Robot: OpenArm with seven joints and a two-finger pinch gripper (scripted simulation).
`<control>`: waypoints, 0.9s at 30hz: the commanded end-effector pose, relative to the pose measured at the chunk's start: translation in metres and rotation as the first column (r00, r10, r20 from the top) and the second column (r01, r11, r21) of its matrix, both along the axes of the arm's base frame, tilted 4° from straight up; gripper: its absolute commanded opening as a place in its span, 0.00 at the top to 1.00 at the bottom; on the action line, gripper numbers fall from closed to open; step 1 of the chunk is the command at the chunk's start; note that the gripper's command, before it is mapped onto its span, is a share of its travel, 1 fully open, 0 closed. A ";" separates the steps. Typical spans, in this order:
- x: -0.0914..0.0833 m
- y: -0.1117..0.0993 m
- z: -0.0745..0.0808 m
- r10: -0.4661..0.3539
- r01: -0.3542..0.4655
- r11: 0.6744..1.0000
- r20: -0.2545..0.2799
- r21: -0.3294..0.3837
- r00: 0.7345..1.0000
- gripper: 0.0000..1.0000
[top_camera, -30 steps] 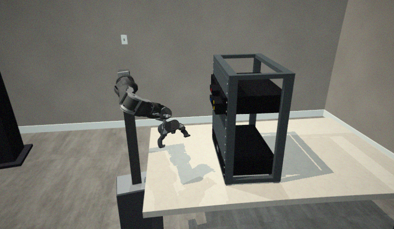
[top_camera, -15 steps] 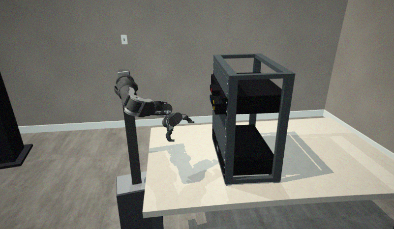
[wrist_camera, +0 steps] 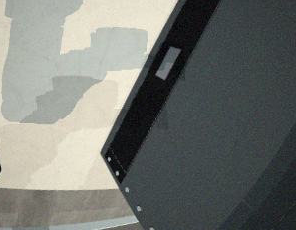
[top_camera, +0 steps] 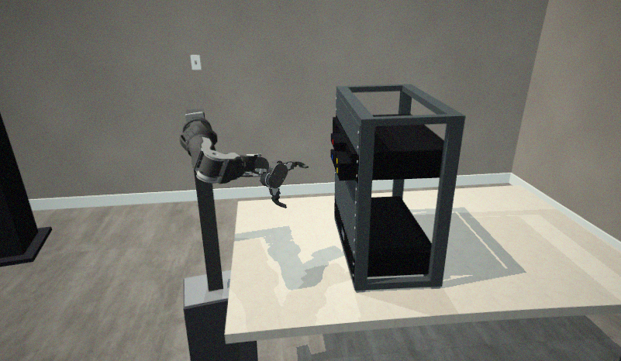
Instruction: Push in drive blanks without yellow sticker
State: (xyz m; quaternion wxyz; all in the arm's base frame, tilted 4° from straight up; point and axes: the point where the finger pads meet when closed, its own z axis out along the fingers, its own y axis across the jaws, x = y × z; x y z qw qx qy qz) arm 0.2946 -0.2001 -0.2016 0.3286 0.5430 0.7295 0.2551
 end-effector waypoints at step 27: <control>0.004 -0.050 0.114 -0.318 0.195 0.941 0.519 0.278 0.794 0.00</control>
